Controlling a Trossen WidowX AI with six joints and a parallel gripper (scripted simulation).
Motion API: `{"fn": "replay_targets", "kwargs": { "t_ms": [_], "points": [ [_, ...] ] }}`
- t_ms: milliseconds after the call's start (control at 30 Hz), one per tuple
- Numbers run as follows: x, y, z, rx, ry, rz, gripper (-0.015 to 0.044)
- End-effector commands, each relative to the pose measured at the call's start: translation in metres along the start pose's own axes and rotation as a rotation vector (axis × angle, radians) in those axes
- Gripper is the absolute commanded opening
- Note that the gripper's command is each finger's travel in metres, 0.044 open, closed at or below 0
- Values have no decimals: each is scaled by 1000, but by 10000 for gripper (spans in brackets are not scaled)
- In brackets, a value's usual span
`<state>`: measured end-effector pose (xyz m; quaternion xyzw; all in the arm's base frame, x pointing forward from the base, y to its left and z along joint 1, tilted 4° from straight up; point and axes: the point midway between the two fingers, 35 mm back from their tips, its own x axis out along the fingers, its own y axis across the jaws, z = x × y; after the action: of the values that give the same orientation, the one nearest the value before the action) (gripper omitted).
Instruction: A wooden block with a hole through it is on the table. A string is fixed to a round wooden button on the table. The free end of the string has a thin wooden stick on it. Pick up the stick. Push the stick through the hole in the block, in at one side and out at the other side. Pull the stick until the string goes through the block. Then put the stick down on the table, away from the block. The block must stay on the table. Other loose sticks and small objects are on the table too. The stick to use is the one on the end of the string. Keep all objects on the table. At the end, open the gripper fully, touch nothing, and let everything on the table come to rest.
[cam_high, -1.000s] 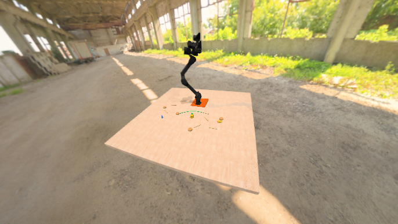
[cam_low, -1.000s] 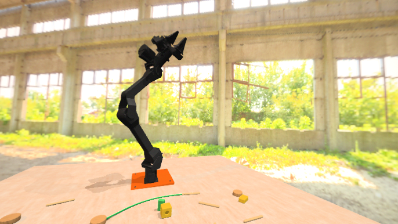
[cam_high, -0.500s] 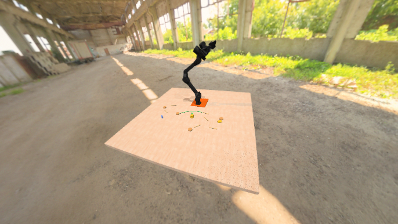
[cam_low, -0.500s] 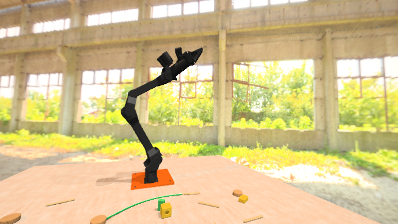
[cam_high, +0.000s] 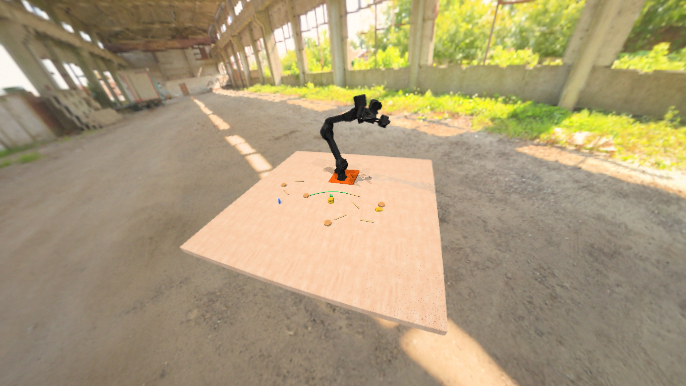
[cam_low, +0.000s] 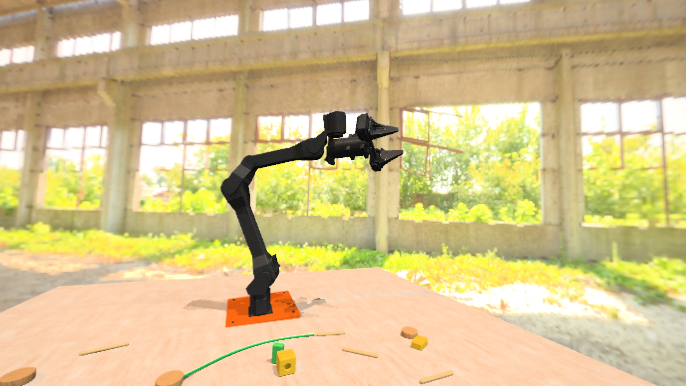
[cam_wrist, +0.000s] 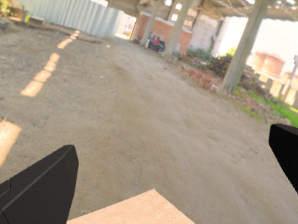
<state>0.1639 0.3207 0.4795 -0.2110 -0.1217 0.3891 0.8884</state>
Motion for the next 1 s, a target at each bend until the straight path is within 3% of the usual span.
{"fn": "replay_targets", "kwargs": {
  "t_ms": [0,267,567,767,967],
  "points": [
    [19,-6,-51,-133,151,14,440],
    [34,-25,-144,-282,415,69,440],
    [24,-45,-236,-397,677,173,440],
    [-15,-64,-332,-493,969,373,440],
    [-82,-73,-411,-471,1205,653,440]
  ]
}}
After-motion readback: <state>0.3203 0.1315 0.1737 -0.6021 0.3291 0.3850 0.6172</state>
